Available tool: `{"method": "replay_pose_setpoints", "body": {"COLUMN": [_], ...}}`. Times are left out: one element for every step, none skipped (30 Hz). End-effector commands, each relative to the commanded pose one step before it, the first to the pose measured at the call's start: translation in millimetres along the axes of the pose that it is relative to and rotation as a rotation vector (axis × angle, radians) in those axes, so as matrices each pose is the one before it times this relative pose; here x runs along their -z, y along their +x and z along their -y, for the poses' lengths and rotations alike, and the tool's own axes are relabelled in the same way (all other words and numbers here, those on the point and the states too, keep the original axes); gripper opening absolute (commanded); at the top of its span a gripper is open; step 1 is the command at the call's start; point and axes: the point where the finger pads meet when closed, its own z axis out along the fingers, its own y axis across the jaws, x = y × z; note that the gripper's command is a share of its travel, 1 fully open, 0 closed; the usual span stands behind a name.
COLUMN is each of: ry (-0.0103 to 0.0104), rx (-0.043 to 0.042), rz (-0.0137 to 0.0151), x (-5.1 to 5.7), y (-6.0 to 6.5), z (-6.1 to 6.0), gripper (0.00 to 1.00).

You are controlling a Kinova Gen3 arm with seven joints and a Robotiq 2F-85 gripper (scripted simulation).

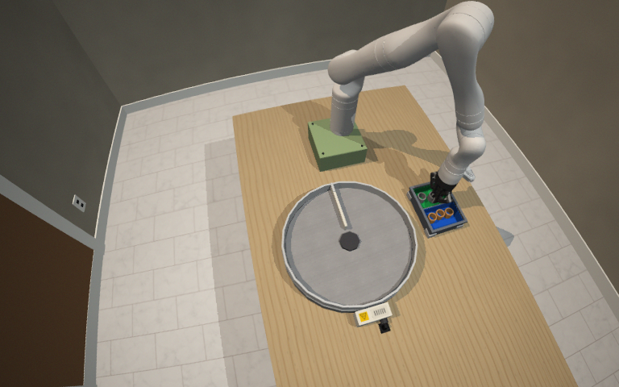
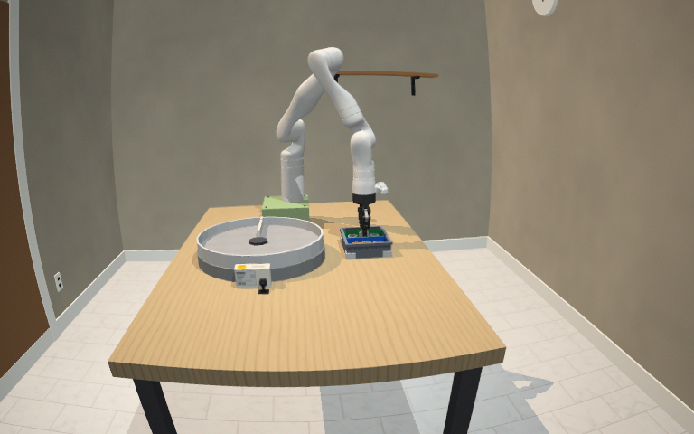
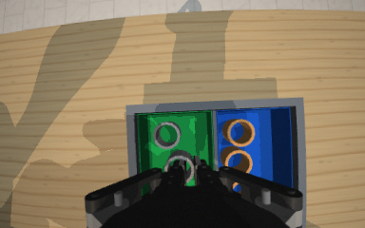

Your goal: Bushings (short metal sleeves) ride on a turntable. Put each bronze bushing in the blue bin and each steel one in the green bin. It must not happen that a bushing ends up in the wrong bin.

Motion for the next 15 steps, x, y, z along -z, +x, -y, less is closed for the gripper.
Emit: {"method": "replay_pose_setpoints", "body": {"ry": [0.00114, 0.00000, 0.00000, 0.00000, 0.00000, 0.00000, -0.00036, 0.00000, 0.00000, 0.00004, 0.00004, 0.00004, 0.00004, 0.00000, 0.00000], "rx": [0.00146, 0.00000, 0.00000, 0.00000, 0.00000, 0.00000, -0.00019, 0.00000, 0.00000, 0.00002, 0.00002, 0.00002, 0.00002, 0.00000, 0.00000], "rz": [0.00013, 0.00000, 0.00000, 0.00000, 0.00000, 0.00000, -0.00017, 0.00000, 0.00000, 0.00002, 0.00002, 0.00002, 0.00002, 0.00000, 0.00000], "x": [-0.64, 0.00, 0.00, 0.00, 0.00, 0.00, -1.02, 0.00, 0.00, -1.22, -1.22, -1.22, -1.22, 0.00, 0.00], "y": [0.55, 0.00, 0.00, 0.00, 0.00, 0.00, -0.02, 0.00, 0.00, 0.00, 0.00, 0.00, 0.00, 0.00, 0.00], "z": [0.69, 0.00, 0.00, 0.00, 0.00, 0.00, -0.16, 0.00, 0.00, 0.02, 0.02, 0.02, 0.02, 0.00, 0.00], "gripper": [0.00, 0.00, 0.00, 0.00, 0.00, 0.00, 0.00, 0.00, 0.00, 0.00, 0.00, 0.00, 0.00, 0.00, 0.00]}}
